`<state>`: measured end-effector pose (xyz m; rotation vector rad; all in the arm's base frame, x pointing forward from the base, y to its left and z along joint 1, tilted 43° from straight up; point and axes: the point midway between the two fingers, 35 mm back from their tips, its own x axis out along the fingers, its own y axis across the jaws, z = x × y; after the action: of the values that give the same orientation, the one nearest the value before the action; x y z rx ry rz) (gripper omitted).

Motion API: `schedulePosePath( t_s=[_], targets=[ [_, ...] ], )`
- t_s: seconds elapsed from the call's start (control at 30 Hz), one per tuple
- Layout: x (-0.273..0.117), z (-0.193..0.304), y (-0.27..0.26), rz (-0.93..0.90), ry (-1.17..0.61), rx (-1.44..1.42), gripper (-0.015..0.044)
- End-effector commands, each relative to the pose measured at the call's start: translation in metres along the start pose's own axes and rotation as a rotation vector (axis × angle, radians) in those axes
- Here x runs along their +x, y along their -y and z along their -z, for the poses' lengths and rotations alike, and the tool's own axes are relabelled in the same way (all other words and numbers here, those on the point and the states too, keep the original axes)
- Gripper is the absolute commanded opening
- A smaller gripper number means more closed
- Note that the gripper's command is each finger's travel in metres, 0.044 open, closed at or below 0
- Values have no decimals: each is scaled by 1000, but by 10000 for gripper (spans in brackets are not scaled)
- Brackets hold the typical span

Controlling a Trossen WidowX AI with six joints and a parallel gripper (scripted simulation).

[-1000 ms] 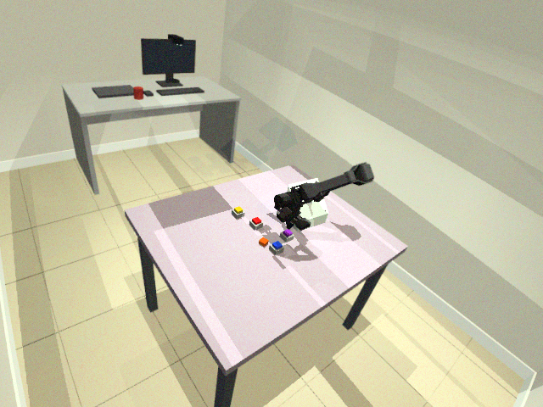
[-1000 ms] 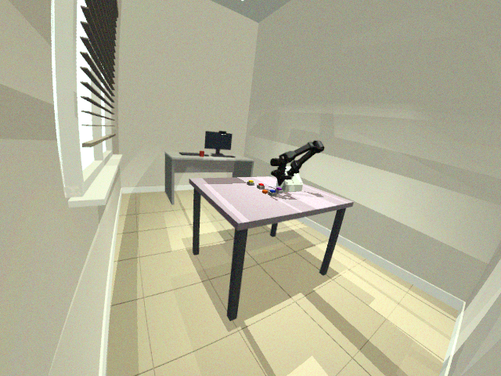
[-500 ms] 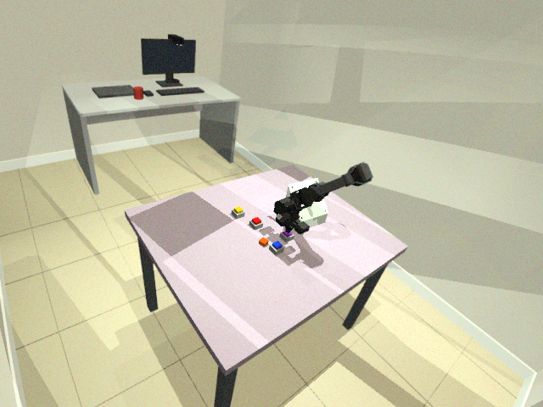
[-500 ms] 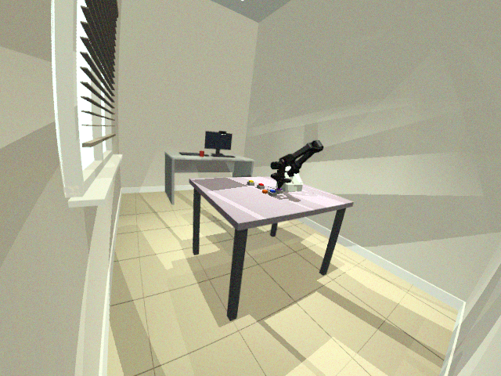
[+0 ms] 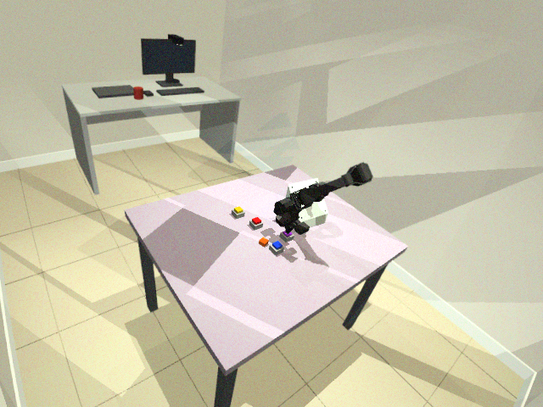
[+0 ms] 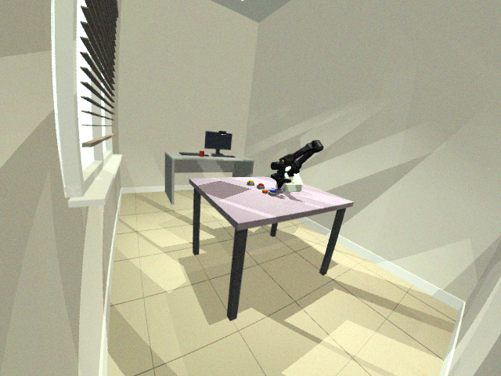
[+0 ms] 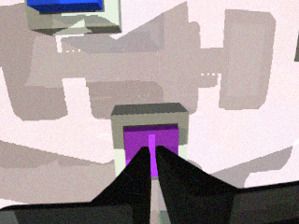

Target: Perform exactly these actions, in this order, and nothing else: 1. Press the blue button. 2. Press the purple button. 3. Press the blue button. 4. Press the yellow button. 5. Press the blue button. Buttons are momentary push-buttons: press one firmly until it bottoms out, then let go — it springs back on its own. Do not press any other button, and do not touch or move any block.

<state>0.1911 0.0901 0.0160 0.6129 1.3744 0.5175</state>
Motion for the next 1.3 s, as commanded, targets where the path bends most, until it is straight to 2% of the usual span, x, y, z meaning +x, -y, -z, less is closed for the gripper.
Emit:
schedulePosePath(
  t_s=[0.0, 0.1, 0.23, 0.33, 0.5, 0.57, 0.73, 0.97, 1.1, 1.17, 1.27],
  targets=[
    [1, 1, 0, 0, -4, 6, 20],
    [-2, 0, 0, 0, 0, 0, 20],
    [-30, 0, 0, 2, -4, 6, 20],
    [-34, 0, 0, 3, -4, 6, 20],
    [-85, -1, 1, 7, -5, 7, 20],
    [-93, 0, 0, 5, -5, 6, 20],
    [-95, -8, -2, 6, -5, 6, 20],
    [-95, -90, -35, 5, 0, 2, 20],
    [-94, -97, -40, 3, 1, 2, 20],
    [-83, -98, -39, 4, 1, 2, 20],
    [-42, -98, -40, 2, 1, 1, 20]
  ],
)
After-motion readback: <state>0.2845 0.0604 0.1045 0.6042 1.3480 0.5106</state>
